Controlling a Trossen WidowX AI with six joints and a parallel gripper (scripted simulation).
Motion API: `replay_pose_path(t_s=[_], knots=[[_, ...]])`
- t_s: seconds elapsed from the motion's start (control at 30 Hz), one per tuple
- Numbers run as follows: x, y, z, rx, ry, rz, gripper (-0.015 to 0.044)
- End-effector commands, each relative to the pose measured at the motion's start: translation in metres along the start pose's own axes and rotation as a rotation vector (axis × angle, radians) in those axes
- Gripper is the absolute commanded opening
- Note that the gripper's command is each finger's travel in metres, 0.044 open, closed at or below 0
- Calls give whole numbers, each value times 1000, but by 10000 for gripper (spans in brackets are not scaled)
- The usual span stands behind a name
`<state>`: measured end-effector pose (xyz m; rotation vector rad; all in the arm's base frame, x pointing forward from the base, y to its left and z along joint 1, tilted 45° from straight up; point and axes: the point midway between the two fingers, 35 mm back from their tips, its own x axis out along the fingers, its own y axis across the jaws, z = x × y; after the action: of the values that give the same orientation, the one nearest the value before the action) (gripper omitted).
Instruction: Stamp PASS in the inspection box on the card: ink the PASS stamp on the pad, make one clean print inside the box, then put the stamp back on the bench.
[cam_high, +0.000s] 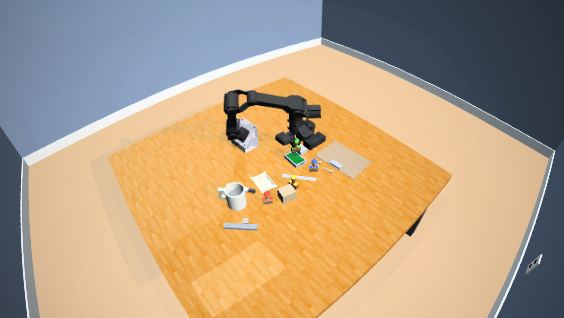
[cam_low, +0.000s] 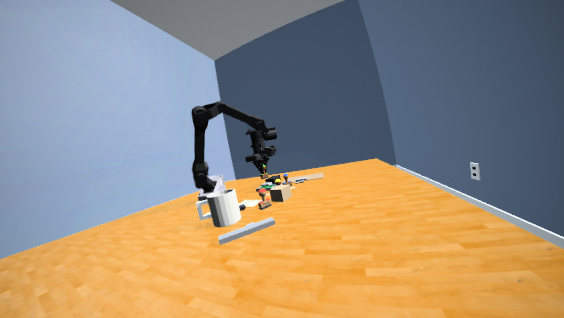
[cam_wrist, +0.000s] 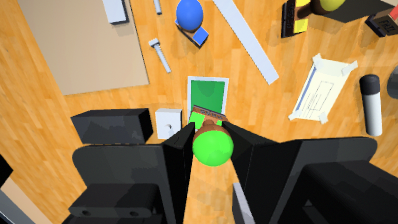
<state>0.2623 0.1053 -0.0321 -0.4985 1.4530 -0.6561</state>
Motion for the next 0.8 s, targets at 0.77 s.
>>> replay_pose_path(t_s=[0.77], knots=[[19,-1,0,-5,-2,-4,0]])
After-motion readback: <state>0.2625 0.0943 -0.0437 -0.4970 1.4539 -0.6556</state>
